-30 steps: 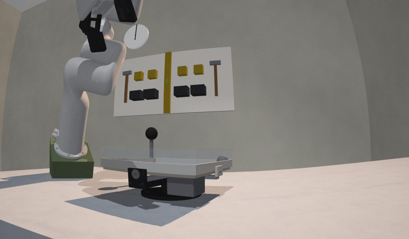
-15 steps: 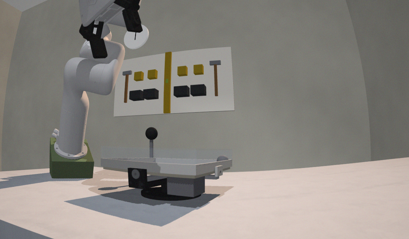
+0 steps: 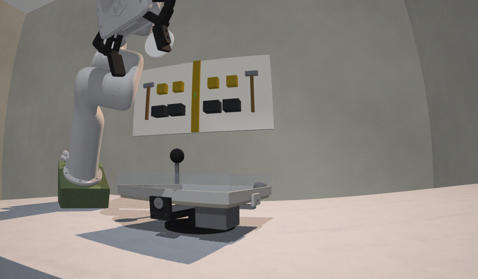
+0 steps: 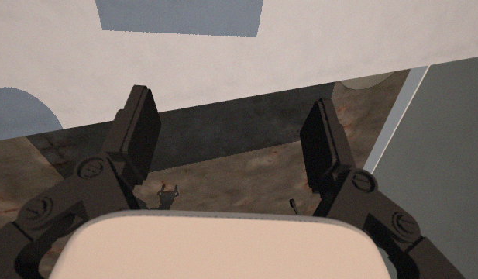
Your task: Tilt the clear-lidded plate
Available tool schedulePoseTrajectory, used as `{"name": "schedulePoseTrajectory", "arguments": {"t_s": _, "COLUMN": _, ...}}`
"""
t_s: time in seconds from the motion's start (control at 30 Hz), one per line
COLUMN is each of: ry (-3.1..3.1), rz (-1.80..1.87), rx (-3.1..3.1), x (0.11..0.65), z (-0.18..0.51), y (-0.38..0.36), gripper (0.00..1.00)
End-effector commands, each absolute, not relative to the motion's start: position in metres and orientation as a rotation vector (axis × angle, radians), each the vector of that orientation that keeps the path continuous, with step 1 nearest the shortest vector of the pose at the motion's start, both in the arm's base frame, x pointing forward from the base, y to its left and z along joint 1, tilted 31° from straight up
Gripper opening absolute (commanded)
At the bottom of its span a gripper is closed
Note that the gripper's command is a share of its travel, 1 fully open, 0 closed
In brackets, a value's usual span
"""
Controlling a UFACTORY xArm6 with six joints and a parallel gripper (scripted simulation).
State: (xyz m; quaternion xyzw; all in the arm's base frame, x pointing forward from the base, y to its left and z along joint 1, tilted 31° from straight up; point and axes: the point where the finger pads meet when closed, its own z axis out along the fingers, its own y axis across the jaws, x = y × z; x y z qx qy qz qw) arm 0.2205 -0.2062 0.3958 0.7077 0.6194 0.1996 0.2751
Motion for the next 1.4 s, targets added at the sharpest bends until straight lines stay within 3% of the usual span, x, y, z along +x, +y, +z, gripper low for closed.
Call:
{"name": "schedulePoseTrajectory", "arguments": {"t_s": 0.0, "ry": 1.689, "rz": 0.523, "rx": 1.879, "x": 0.221, "z": 0.395, "y": -0.203, "gripper": 1.00}}
{"name": "schedulePoseTrajectory", "arguments": {"t_s": 1.37, "ry": 2.238, "rz": 0.201, "rx": 1.297, "x": 0.223, "z": 0.335, "y": -0.113, "gripper": 1.00}}
